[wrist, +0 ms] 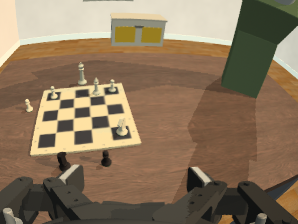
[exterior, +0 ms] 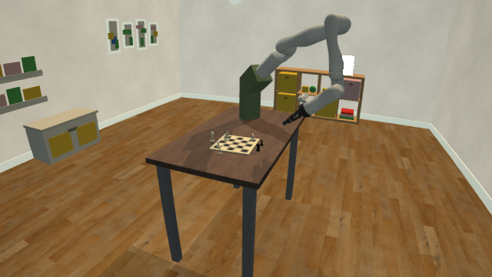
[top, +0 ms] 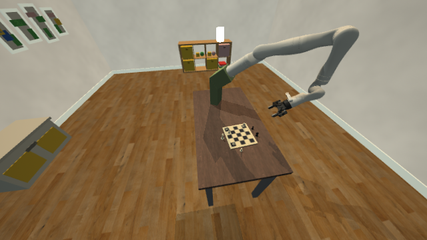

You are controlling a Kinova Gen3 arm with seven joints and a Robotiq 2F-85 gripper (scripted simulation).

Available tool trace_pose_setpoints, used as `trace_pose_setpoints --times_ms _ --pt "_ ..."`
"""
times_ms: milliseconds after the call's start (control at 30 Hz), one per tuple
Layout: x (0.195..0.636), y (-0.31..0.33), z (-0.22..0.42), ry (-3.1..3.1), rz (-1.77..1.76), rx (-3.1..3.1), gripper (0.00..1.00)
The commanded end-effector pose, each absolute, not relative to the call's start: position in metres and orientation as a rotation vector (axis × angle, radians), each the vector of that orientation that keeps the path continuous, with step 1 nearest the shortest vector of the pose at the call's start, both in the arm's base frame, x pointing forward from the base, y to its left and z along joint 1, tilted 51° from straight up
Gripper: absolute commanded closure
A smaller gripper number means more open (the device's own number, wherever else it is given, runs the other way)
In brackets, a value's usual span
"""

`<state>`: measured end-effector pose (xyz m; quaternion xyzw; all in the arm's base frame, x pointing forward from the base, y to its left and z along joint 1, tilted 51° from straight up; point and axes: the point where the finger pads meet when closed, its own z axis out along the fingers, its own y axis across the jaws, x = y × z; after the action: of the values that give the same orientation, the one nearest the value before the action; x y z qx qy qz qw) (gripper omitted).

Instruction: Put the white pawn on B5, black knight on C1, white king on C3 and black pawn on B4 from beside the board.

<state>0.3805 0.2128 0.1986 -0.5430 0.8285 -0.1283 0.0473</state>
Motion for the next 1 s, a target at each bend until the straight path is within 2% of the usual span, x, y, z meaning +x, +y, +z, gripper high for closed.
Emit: trace_pose_setpoints --times_ms 0,967 --pt "0.389 0.201 0.184 2.604 -0.333 -1.611 0.0" --pt "0.396 0.19 0.158 2.715 -0.141 -1.53 0.0"
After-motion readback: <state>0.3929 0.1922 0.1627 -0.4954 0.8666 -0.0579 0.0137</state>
